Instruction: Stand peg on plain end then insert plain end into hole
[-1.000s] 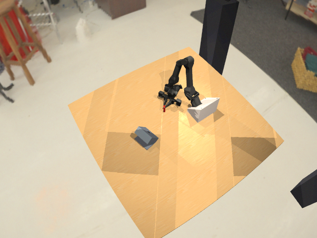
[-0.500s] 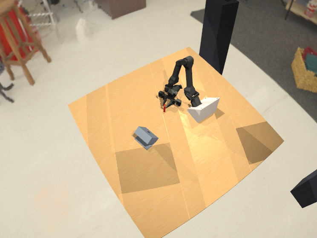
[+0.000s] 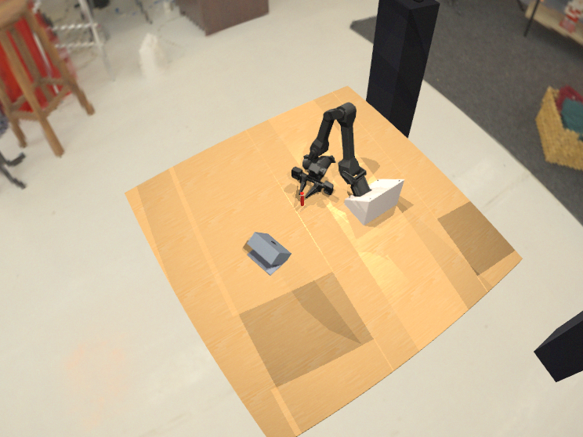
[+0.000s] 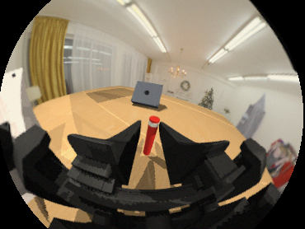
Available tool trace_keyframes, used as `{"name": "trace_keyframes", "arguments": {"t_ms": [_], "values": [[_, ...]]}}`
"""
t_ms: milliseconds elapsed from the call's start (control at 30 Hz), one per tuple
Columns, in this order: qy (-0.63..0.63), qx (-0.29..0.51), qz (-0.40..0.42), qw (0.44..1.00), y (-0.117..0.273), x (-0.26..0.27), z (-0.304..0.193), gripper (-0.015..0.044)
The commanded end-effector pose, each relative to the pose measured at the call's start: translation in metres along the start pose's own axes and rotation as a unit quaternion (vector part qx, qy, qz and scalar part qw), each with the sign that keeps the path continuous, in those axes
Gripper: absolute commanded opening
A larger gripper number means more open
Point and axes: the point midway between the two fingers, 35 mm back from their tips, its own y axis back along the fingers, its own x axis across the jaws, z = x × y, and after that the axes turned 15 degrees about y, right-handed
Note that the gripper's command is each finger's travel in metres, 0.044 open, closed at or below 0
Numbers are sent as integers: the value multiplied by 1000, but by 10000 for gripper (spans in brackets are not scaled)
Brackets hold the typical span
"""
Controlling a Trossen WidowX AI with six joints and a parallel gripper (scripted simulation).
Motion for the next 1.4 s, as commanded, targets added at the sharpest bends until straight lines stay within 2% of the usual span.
{"name": "trace_keyframes", "arguments": {"t_ms": [0, 800, 1200, 1367], "values": [[0, 0, 0, 1000, 0, 0, 0, 130], [0, 0, 0, 1000, 0, 0, 0, 130], [0, 0, 0, 1000, 0, 0, 0, 440], [0, 0, 0, 1000, 0, 0, 0, 440]]}}
